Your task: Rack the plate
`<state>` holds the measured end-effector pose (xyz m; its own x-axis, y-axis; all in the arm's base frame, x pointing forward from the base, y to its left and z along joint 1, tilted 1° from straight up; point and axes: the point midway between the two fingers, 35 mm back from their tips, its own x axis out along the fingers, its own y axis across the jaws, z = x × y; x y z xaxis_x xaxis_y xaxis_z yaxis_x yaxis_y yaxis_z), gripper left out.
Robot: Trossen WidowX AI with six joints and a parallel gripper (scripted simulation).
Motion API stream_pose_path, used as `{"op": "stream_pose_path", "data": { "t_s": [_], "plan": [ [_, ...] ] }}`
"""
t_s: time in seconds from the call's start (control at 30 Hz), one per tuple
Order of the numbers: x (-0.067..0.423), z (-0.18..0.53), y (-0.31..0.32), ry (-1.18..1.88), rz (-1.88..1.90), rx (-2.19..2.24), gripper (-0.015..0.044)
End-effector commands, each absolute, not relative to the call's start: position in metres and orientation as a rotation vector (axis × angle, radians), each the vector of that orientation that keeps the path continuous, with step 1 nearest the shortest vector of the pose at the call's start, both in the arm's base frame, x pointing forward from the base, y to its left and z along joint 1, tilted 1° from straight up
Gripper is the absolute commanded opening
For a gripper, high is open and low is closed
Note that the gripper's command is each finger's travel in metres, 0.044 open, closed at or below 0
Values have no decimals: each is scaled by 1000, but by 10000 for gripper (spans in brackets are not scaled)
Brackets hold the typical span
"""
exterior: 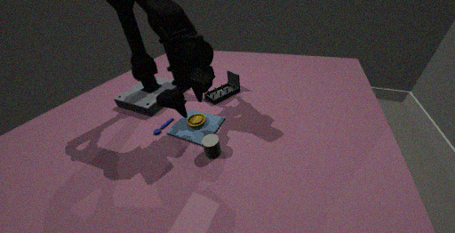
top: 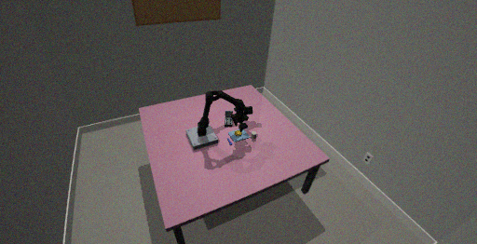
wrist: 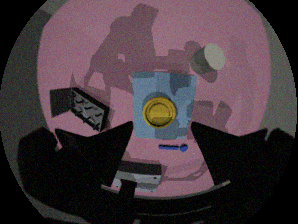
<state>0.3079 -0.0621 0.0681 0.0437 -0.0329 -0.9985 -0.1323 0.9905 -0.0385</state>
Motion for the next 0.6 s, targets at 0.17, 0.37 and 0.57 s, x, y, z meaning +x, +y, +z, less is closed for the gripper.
{"op": "stream_pose_path", "data": {
  "t_s": [0.17, 0.37, 0.57],
  "plan": [
    [307, 59, -61, 1531, 88, -135, 400],
    [308, 49, -62, 1531, 88, -135, 400],
    [309, 39, -62, 1531, 88, -135, 400]
  ]
}}
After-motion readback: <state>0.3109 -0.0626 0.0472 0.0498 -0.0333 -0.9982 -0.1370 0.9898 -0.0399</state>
